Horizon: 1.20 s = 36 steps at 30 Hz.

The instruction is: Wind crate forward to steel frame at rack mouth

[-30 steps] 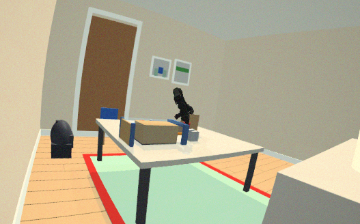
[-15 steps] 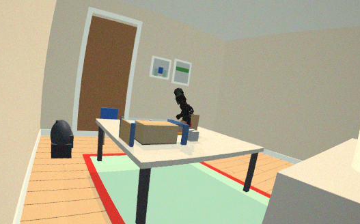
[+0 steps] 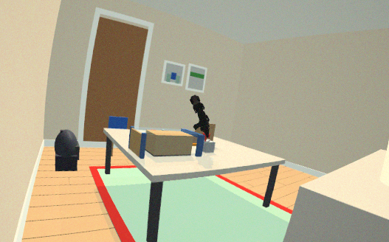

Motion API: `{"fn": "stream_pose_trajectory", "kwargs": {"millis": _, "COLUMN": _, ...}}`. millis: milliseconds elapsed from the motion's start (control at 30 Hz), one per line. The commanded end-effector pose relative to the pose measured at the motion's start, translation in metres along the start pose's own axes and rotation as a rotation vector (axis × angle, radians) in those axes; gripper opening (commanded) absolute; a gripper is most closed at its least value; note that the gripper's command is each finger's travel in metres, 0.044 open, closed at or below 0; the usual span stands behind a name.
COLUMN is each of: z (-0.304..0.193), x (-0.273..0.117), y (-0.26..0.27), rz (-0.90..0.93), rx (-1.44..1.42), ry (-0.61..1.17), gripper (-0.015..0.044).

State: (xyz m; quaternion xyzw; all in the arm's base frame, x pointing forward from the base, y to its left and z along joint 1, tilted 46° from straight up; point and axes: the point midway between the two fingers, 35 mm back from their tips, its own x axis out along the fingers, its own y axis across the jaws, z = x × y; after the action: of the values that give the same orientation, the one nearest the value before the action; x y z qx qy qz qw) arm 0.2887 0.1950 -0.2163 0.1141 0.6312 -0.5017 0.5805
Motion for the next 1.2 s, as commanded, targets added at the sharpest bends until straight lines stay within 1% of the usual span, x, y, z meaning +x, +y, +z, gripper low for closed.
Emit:
{"fn": "stream_pose_trajectory", "kwargs": {"millis": 0, "z": -0.017, "x": 0.009, "y": 0.002, "rz": -0.002, "rx": -0.011, "ry": 0.028, "gripper": 0.0}}
{"fn": "stream_pose_trajectory", "kwargs": {"millis": 1167, "z": -0.062, "x": 0.028, "y": -0.011, "rz": -0.001, "rx": -0.013, "ry": 0.031, "gripper": 0.0}}
